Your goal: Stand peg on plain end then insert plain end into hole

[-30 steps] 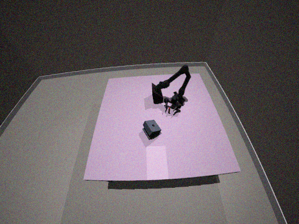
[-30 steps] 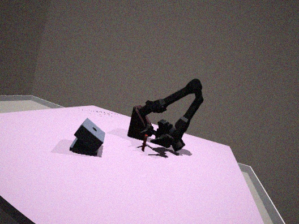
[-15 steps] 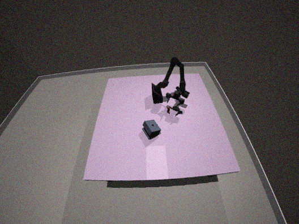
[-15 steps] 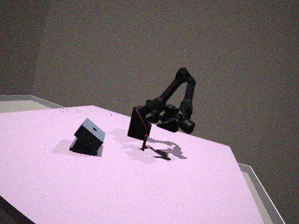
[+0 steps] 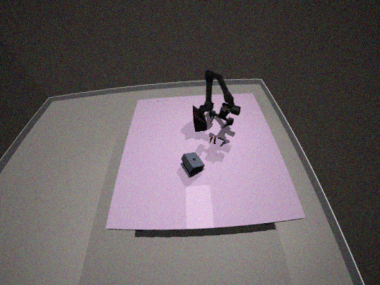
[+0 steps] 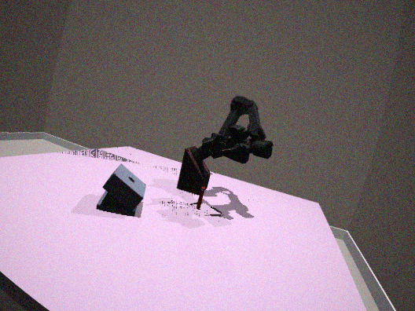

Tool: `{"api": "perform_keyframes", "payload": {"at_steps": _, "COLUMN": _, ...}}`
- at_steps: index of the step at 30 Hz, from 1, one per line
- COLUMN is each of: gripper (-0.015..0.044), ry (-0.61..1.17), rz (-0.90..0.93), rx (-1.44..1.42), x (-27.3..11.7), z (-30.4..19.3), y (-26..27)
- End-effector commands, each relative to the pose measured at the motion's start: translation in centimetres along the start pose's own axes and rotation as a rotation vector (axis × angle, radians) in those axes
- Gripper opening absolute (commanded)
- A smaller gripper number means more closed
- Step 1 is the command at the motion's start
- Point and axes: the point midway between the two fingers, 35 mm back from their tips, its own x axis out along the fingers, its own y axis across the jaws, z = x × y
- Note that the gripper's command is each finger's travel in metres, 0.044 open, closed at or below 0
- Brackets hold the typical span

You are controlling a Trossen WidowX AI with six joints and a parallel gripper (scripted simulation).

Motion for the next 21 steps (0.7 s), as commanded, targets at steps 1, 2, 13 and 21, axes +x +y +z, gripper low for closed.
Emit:
{"api": "perform_keyframes", "payload": {"at_steps": 1, "gripper": 0.0440, "ry": 0.064, "rz": -0.050, "rx": -0.067, "x": 0.5, "z": -0.7, "y": -0.5}}
{"api": "perform_keyframes", "payload": {"at_steps": 2, "gripper": 0.0440, "ry": 0.087, "rz": -0.066, "rx": -0.087, "x": 0.7, "z": -0.9, "y": -0.6}}
{"api": "perform_keyframes", "payload": {"at_steps": 13, "gripper": 0.0440, "ry": 0.378, "rz": -0.211, "rx": -0.258, "x": 2.1, "z": -3.7, "y": -2.0}}
{"api": "perform_keyframes", "payload": {"at_steps": 21, "gripper": 0.0440, "ry": 0.629, "rz": -0.271, "rx": -0.320, "x": 2.5, "z": -5.6, "y": -2.8}}
